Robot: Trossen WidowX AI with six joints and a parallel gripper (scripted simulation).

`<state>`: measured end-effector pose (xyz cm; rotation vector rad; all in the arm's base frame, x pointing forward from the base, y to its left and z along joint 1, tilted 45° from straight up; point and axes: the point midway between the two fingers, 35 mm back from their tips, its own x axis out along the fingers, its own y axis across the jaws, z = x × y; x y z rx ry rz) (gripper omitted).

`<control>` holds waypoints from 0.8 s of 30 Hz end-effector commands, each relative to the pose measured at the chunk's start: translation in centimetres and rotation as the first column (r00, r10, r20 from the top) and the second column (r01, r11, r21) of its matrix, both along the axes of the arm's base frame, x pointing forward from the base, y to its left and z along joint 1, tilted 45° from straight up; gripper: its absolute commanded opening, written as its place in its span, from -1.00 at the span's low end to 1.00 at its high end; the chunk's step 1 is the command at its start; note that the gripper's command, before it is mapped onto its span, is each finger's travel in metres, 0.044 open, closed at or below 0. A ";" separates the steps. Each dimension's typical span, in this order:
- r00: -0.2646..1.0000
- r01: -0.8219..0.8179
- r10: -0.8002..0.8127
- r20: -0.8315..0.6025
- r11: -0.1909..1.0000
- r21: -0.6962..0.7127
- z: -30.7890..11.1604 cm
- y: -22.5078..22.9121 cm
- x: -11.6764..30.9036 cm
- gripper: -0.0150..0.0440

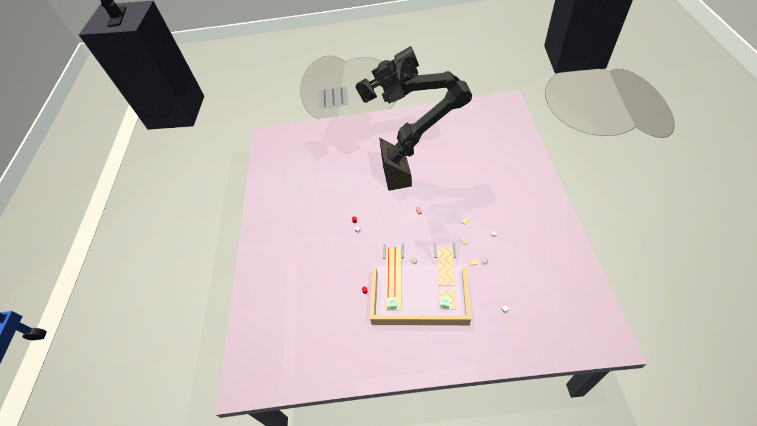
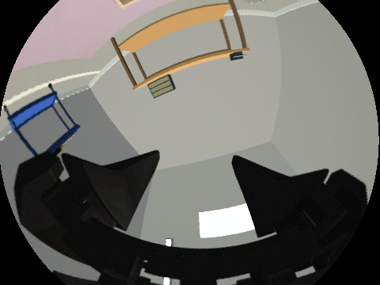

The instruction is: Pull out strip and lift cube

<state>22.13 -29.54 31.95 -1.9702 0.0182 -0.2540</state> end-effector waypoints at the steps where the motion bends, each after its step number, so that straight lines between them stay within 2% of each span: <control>1: 0.985 -0.155 0.169 0.019 0.849 0.504 -4.4 3.3 4.9 0.86; 7: 0.953 -0.182 0.300 0.040 0.462 0.868 -9.0 8.0 8.9 0.86; 10: 0.936 -0.127 0.351 0.042 0.221 0.967 -11.4 10.9 10.5 0.86; 13: 0.919 -0.028 0.393 0.036 -0.025 0.999 -13.8 14.1 11.6 0.86; 18: 0.893 0.200 0.449 -0.004 -0.390 0.899 -17.8 19.7 12.5 0.86; 24: 0.853 0.474 0.511 -0.107 -0.672 0.569 -22.5 26.6 11.7 0.86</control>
